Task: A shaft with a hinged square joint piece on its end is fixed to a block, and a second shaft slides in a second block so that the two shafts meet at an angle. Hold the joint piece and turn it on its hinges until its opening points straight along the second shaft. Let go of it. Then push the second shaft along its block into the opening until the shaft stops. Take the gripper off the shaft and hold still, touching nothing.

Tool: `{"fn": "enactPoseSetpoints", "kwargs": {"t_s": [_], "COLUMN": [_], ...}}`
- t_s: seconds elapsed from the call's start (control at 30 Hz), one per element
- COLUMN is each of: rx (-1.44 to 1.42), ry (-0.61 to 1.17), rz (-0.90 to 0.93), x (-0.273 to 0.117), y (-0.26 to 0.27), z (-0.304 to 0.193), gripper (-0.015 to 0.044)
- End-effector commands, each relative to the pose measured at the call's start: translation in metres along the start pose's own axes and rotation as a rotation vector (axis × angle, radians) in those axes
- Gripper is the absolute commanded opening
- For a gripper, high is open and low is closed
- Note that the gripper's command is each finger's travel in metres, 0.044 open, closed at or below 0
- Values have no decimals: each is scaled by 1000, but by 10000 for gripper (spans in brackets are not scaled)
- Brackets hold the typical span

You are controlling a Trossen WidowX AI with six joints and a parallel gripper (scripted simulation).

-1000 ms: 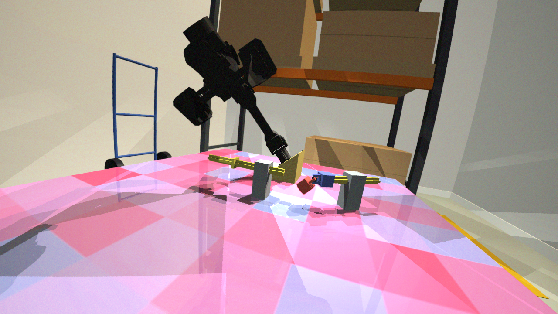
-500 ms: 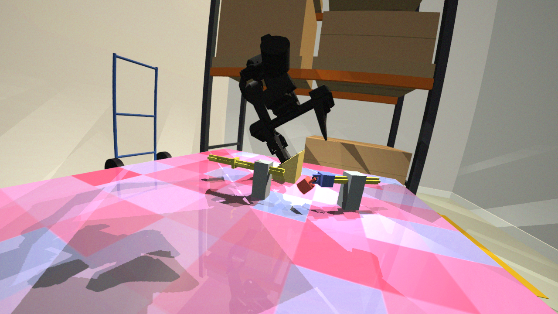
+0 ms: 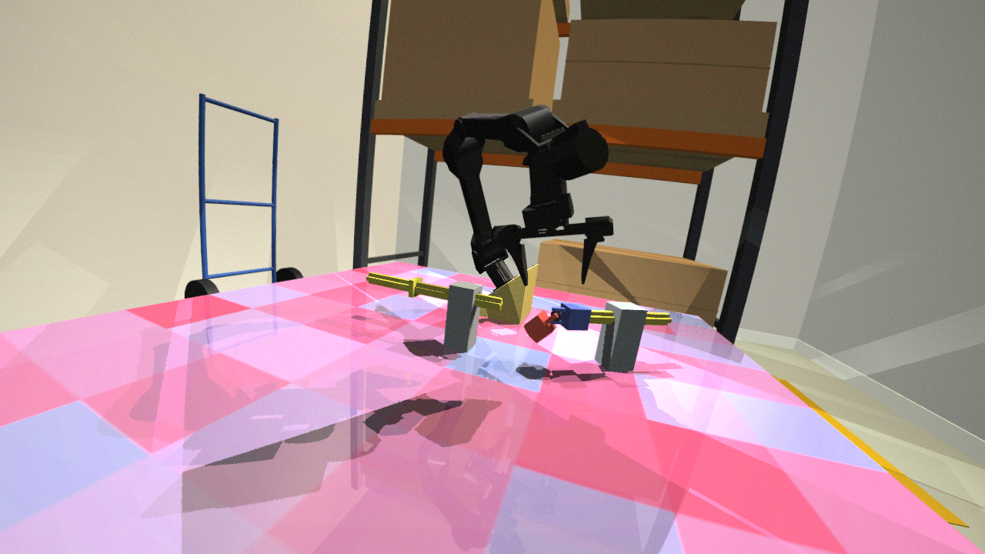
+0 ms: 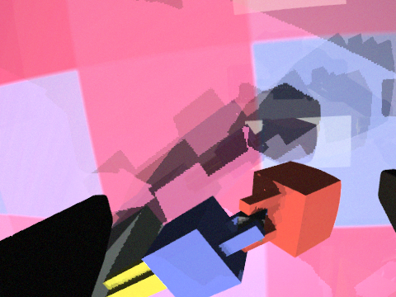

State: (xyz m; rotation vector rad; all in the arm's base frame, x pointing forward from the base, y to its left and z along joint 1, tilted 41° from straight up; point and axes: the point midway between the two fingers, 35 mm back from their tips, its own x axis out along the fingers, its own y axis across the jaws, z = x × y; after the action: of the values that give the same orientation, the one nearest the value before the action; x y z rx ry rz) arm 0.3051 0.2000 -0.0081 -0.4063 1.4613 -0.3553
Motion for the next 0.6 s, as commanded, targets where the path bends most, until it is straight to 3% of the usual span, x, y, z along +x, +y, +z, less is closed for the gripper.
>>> {"fn": "enactPoseSetpoints", "kwargs": {"t_s": [0.0, 0.13, 0.57], "rx": [-15, -25, -217], "ry": [38, 51, 68], "rz": [-131, -213, -172], "x": [4, 4, 7], "y": [-9, -17, -18], "z": [-32, -50, -50], "gripper": [440, 440, 440]}}
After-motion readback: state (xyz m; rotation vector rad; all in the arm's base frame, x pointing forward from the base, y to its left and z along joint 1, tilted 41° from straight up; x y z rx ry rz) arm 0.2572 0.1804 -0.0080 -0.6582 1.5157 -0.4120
